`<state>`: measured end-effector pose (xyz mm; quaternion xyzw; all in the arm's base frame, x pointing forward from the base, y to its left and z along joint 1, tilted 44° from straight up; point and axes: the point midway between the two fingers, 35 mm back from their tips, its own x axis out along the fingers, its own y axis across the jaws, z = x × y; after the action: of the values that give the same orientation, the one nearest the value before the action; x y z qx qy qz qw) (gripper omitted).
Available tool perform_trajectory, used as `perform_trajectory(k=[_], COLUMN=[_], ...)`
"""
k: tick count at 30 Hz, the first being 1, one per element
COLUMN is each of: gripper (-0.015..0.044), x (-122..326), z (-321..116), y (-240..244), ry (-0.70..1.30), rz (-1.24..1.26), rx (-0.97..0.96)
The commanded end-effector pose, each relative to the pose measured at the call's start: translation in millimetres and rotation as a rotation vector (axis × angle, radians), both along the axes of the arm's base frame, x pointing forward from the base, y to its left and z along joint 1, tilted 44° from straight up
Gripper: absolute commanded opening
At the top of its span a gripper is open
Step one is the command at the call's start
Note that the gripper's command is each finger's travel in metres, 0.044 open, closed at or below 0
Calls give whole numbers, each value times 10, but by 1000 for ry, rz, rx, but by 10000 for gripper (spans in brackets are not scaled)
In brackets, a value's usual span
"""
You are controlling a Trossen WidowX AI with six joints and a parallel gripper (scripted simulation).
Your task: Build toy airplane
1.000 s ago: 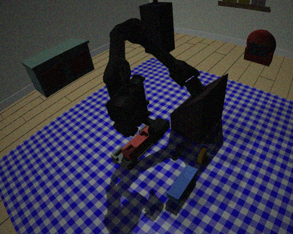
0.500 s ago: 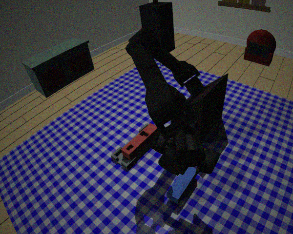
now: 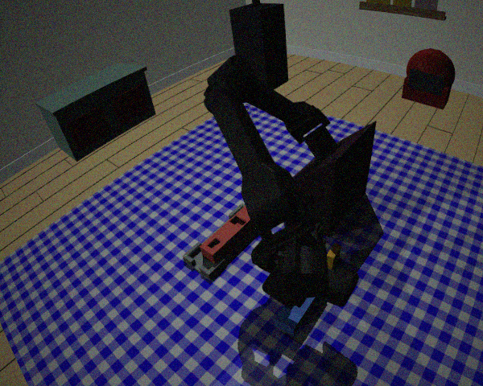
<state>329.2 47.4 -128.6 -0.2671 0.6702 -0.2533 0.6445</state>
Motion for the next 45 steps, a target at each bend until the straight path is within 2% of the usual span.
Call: perform_trajectory(k=[1, 31, 41, 45], gripper=[440, 440, 177, 151], x=[-19, -35, -35, -35], z=[-62, -362, -362, -362], y=[-80, -375, -375, -375], ry=[7, 7, 7, 7], rz=[0, 0, 0, 0], rx=[-6, -8, -8, -8])
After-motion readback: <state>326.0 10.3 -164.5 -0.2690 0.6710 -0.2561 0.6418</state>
